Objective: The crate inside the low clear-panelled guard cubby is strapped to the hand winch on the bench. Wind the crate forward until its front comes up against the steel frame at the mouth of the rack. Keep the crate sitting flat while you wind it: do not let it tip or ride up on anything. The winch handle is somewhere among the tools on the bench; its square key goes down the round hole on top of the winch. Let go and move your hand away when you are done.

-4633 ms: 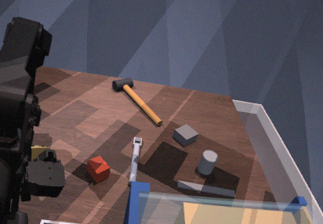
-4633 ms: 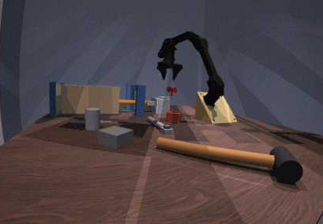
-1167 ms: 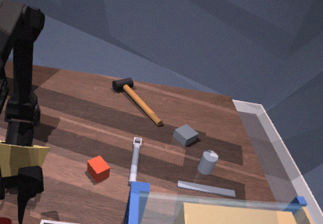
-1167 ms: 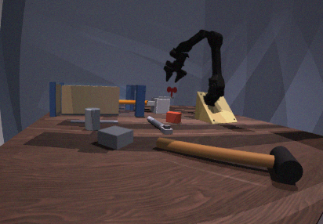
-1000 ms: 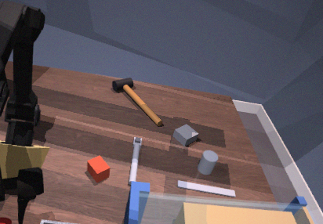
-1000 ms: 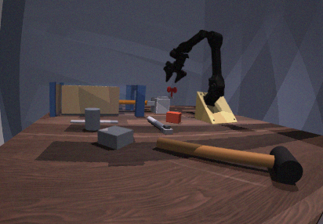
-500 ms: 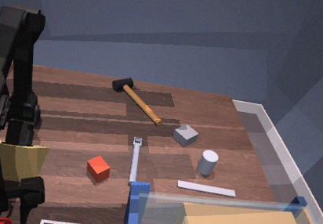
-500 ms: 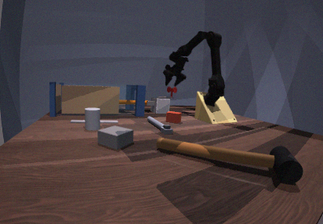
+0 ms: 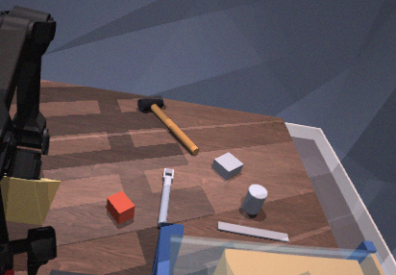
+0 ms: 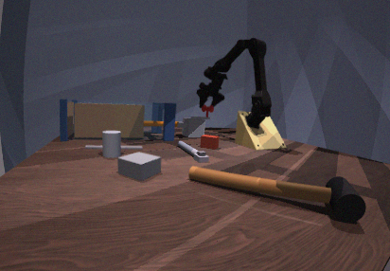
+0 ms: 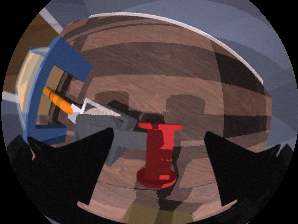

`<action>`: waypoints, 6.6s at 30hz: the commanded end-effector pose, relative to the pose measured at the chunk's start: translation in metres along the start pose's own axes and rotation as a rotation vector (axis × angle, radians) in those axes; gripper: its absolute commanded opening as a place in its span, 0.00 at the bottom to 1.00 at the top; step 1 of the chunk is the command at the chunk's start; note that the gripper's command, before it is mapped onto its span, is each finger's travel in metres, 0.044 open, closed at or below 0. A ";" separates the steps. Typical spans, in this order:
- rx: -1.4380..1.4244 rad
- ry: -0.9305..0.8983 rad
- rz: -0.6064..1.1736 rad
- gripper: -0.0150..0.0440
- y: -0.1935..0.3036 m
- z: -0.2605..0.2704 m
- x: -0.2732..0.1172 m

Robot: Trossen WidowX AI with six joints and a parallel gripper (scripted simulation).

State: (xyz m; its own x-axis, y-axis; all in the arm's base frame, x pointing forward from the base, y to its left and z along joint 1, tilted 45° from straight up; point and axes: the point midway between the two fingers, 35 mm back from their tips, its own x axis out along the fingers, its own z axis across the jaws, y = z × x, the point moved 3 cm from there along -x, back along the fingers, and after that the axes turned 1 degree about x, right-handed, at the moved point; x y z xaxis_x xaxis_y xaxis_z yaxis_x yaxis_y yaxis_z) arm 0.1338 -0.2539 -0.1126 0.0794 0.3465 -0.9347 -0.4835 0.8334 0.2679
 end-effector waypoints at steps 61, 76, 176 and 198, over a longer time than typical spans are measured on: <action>0.006 -0.005 0.002 0.25 -0.004 0.002 0.024; 0.006 -0.006 0.001 0.25 -0.025 0.008 0.034; 0.001 -0.019 0.000 0.25 -0.078 0.136 0.057; 0.001 -0.021 0.002 0.25 -0.063 0.167 0.051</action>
State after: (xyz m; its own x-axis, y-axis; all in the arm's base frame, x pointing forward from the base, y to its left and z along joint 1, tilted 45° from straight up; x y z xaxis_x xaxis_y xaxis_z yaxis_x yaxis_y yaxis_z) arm 0.3009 -0.2380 -0.1485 0.0792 0.3127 -0.9465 -0.4606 0.8536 0.2434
